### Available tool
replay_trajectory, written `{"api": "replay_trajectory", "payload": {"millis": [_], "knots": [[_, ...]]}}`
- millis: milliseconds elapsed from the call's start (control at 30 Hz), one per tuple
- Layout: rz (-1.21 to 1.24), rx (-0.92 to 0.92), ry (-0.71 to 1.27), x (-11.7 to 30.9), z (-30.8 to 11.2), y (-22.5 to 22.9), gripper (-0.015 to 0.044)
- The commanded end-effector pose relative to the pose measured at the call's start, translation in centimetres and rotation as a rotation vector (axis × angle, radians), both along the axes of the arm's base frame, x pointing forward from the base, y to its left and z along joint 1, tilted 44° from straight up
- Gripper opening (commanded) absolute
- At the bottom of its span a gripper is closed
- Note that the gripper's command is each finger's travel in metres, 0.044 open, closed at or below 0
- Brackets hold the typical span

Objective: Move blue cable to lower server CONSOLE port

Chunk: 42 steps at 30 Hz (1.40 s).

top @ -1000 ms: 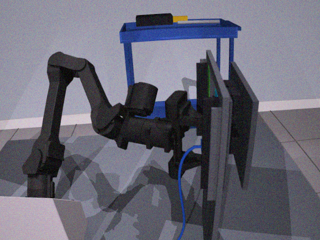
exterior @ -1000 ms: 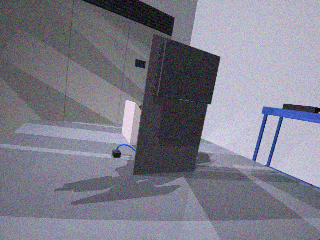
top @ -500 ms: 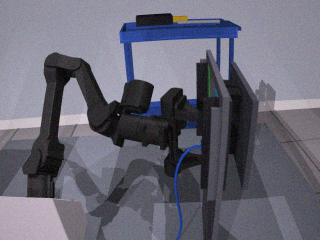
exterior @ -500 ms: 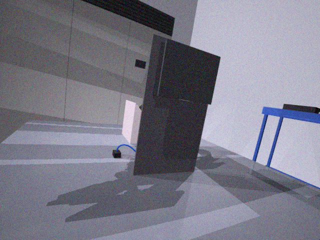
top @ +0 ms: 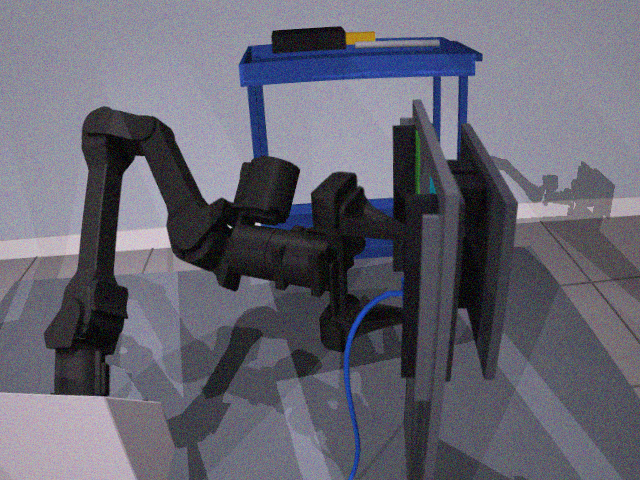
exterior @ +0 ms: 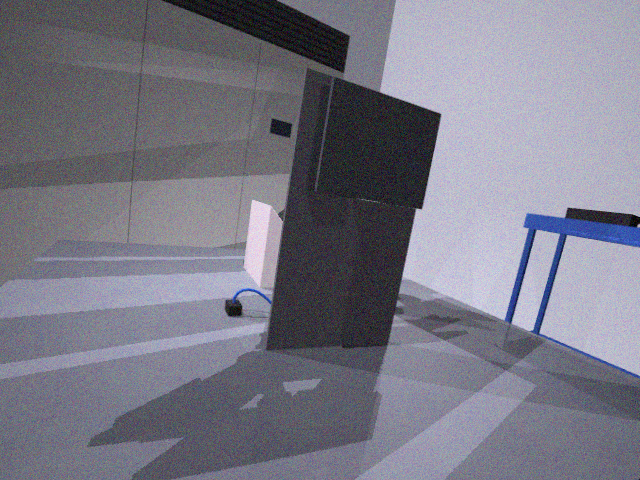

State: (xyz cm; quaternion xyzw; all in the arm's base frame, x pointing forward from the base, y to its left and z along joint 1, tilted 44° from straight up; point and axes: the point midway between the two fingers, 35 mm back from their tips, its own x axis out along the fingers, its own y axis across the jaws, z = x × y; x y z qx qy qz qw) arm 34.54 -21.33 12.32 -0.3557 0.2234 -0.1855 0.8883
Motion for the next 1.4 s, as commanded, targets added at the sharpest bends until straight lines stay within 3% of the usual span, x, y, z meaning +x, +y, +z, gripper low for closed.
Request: {"api": "replay_trajectory", "payload": {"millis": [0, 1367], "knots": [[0.004, 0.000, 0.005, -0.3, 0.0, 0.1, 0.0440], [0.004, 0.001, 0.005, -0.9, 1.5, 1.5, 0.0440]]}}
